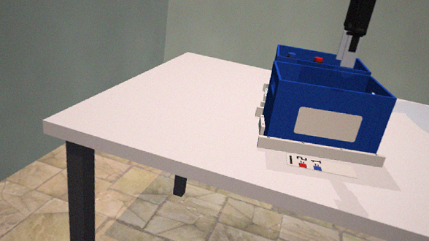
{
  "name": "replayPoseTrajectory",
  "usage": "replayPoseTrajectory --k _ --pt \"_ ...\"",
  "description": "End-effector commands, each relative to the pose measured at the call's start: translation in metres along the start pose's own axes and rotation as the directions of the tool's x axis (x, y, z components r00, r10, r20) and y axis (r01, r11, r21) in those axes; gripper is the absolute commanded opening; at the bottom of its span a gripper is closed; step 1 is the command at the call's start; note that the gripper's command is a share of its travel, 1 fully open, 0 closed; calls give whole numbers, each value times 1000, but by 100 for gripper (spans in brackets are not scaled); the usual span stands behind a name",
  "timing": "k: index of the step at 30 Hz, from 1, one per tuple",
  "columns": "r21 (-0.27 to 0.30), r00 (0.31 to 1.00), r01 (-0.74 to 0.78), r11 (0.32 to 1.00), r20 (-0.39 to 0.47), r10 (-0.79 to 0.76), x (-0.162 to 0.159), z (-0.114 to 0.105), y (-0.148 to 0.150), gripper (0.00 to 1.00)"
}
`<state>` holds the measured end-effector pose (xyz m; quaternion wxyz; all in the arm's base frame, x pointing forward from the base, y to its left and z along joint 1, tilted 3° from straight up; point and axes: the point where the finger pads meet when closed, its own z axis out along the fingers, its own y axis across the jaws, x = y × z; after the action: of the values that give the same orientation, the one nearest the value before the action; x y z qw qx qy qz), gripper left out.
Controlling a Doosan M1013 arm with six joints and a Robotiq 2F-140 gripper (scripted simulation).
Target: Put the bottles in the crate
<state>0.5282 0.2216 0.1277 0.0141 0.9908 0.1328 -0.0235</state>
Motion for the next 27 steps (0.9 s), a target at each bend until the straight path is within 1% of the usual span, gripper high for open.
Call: replayPoseTrajectory --k 1,3,18,20,27 --pt "1 1000 0 1000 0 0 0 -4 15 38" --pt "1 1000 0 1000 0 0 0 -4 15 38" --pt "1 1000 0 1000 0 0 0 -24 87 38" --pt "1 1000 0 1000 0 0 0 -24 87 38" --pt "1 1000 0 1000 0 0 0 -33 121 38"
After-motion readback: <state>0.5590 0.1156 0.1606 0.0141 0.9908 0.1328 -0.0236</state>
